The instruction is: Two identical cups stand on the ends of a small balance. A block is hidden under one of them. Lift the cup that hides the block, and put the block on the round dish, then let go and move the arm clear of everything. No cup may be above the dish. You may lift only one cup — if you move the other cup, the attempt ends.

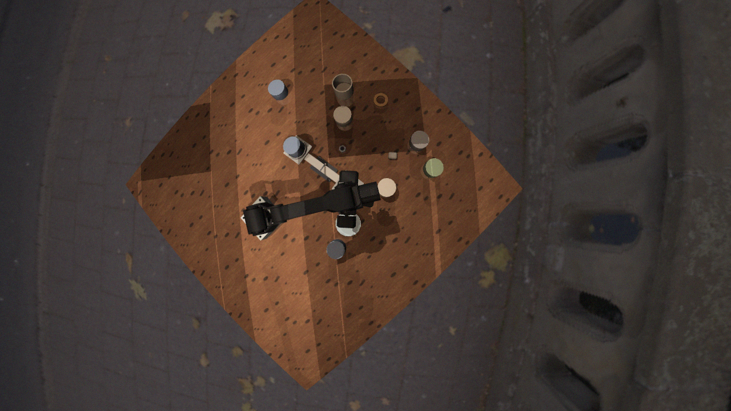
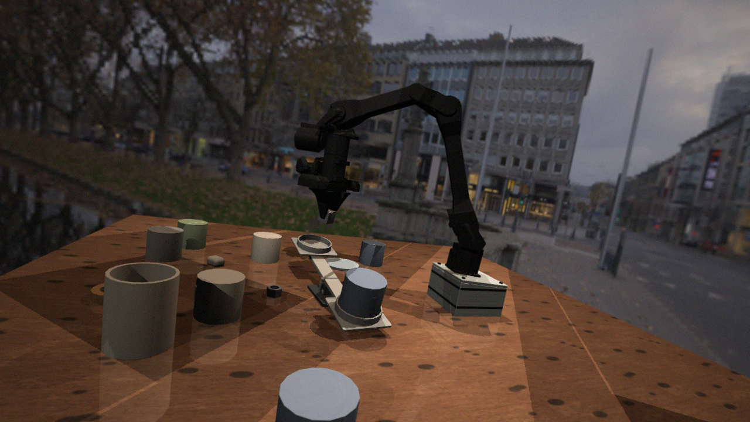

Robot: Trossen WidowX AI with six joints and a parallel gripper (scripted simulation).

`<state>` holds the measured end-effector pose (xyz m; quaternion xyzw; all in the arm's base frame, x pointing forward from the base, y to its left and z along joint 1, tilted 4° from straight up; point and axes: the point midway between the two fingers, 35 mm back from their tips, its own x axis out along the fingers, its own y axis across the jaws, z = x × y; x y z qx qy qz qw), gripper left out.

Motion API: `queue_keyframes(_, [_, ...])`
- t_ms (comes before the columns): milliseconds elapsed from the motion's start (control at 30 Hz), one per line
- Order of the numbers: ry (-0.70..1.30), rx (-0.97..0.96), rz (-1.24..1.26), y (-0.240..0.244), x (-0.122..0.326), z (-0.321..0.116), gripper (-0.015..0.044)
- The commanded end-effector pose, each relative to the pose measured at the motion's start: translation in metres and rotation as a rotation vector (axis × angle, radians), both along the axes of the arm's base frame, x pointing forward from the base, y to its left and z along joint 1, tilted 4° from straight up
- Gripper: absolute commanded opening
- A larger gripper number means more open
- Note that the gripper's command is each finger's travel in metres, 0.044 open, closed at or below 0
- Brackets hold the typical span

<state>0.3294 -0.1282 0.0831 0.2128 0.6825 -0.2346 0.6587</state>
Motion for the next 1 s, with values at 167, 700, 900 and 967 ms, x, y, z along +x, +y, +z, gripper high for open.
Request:
queue_keyframes(167, [-0.001, -0.007, 0.002, -0.033, -0.024, -0.024, 0.0])
queue_keyframes(700, [0.004, -0.01, 0.002, -0.071, -0.065, -0.059, 0.0])
queue_keyframes(900, [0.004, -0.01, 0.002, -0.072, -0.066, -0.083, 0.0])
queue_keyframes(967, [0.004, -0.01, 0.002, -0.072, -0.067, -0.093, 0.0])
